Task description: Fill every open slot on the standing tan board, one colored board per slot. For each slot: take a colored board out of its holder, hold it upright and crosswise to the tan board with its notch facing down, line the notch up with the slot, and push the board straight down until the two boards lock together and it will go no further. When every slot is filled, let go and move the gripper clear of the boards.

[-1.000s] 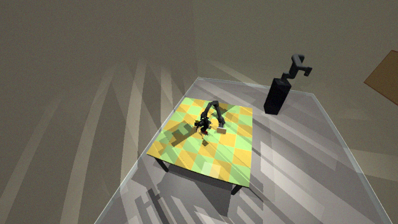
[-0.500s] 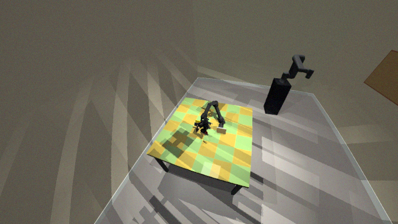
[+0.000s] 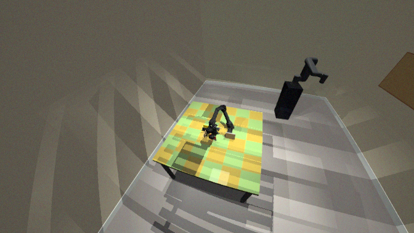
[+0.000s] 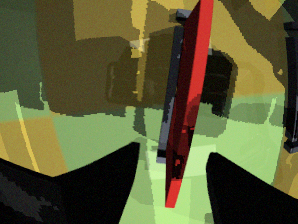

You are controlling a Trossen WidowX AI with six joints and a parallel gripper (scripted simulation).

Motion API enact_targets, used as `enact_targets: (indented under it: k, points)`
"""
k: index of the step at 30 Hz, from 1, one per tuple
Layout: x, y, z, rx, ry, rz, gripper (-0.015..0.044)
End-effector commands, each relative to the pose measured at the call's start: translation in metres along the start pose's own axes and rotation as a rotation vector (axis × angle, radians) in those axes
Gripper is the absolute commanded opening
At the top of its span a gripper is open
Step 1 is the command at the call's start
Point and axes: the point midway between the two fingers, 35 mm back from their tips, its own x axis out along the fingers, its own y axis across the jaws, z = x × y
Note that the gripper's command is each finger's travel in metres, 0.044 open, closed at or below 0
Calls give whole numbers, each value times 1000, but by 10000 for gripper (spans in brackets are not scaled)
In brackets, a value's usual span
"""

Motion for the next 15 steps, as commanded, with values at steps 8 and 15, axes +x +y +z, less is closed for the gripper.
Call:
enact_targets:
  k: [8, 15]
  points:
    - [19, -1, 0, -6, -3, -8, 186]
    - [30, -2, 0, -6, -3, -8, 186]
